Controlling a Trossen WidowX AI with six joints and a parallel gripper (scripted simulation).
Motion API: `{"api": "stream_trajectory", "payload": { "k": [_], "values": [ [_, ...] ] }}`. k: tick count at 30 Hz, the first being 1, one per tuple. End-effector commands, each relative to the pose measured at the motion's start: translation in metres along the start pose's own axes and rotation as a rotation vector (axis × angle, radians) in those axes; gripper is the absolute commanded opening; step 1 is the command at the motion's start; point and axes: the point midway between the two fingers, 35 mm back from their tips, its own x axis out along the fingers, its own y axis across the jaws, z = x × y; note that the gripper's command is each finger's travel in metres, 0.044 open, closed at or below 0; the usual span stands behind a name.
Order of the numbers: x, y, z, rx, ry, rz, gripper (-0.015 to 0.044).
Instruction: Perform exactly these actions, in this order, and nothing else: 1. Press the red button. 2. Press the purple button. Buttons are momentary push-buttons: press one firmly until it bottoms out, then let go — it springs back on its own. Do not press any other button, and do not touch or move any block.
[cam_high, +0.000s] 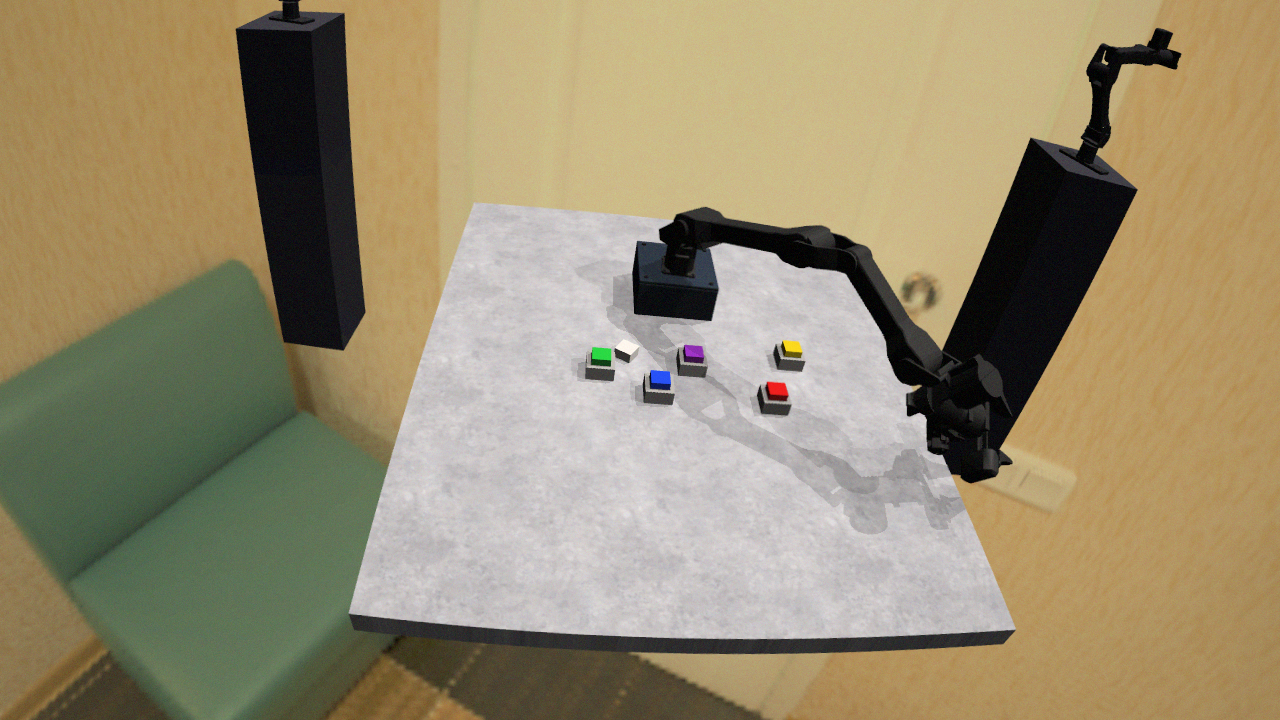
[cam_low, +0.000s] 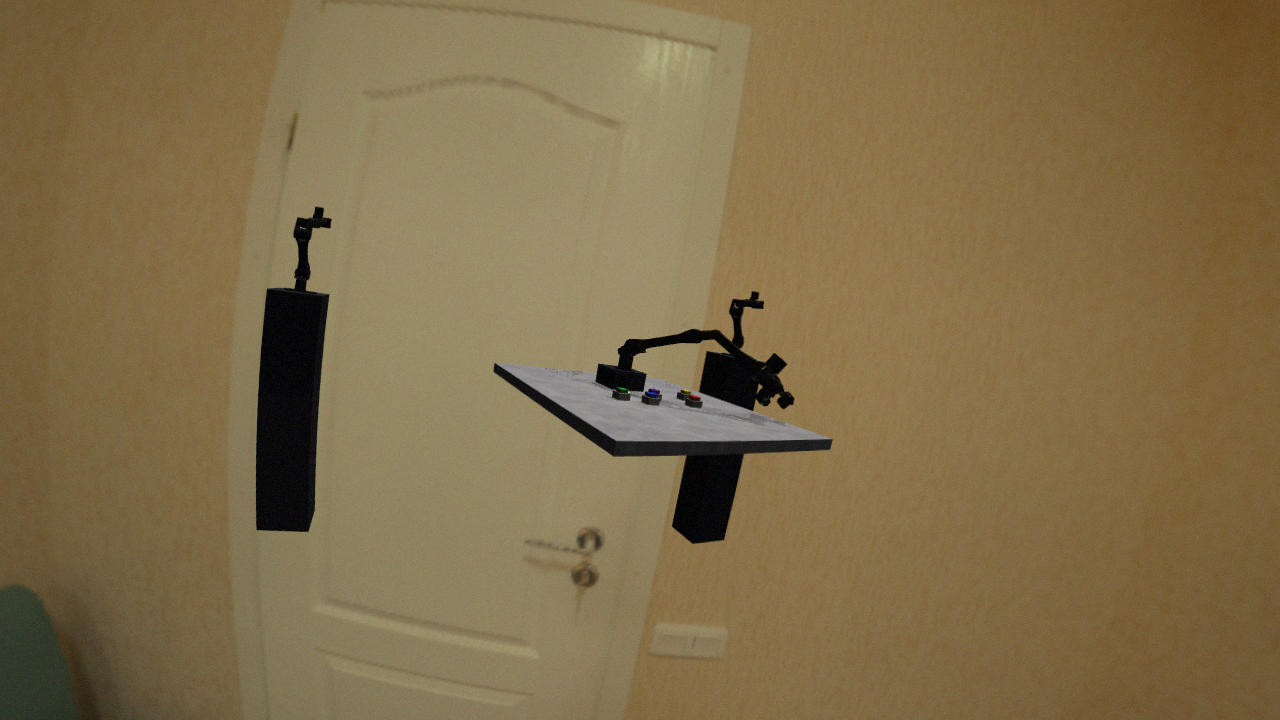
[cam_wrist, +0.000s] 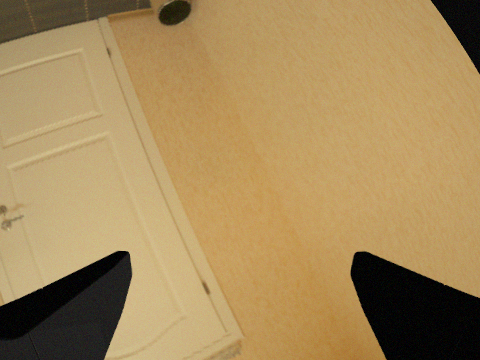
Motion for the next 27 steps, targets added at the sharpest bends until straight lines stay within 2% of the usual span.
{"api": "stream_trajectory", "payload": {
  "k": [1, 3, 9, 15, 27],
  "values": [
    [-0.001, 0.0, 0.0, 0.02, -0.003, 0.005, 0.04],
    [-0.01, 0.003, 0.0, 0.179, -0.021, 0.043, 0.04],
    [-0.054, 0.01, 0.006, 0.894, -0.048, 0.248, 0.04],
    [-0.106, 0.008, 0.022, 1.582, 0.033, 0.494, 0.04],
    [-0.155, -0.002, 0.042, 2.122, 0.21, 0.722, 0.04]
  ]
}}
